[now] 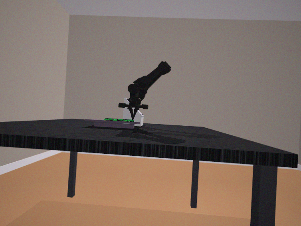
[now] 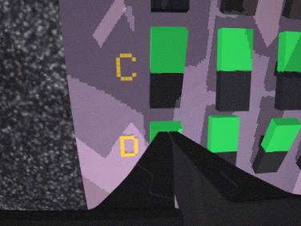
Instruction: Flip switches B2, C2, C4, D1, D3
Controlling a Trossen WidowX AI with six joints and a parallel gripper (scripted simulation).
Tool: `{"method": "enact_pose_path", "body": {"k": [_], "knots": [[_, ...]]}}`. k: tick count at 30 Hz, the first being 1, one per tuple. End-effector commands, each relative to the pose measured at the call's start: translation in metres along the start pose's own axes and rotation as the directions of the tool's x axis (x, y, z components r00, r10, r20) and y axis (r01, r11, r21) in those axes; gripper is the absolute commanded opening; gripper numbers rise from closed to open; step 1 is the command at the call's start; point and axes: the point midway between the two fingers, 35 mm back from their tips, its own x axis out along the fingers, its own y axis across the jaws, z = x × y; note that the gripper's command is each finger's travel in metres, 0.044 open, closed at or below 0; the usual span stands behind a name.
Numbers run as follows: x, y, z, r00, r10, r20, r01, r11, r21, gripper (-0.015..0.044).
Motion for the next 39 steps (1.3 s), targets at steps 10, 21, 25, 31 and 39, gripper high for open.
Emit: {"method": "enact_pose_path", "body": {"k": [10,21,25,31,39], "knots": [[0.0027,0.0002,-0.0009,1.0,0.005,-0.004,-0.005,1.0,0.006,0.0],[0.0042,0.0002,-0.0009,1.0,0.005,-0.004,-0.005,1.0,0.006,0.0],[0.0047,0.0003,-0.0009,1.0,0.005,-0.004,-0.005,1.0,0.006,0.0],[0.0055,0.0003,-0.0009,1.0,0.005,-0.004,-0.005,1.0,0.006,0.0],[-0.0033,-0.0006,0.0009,1.0,-0.001,0.004,0.001,1.0,0.001,0.0]]}}
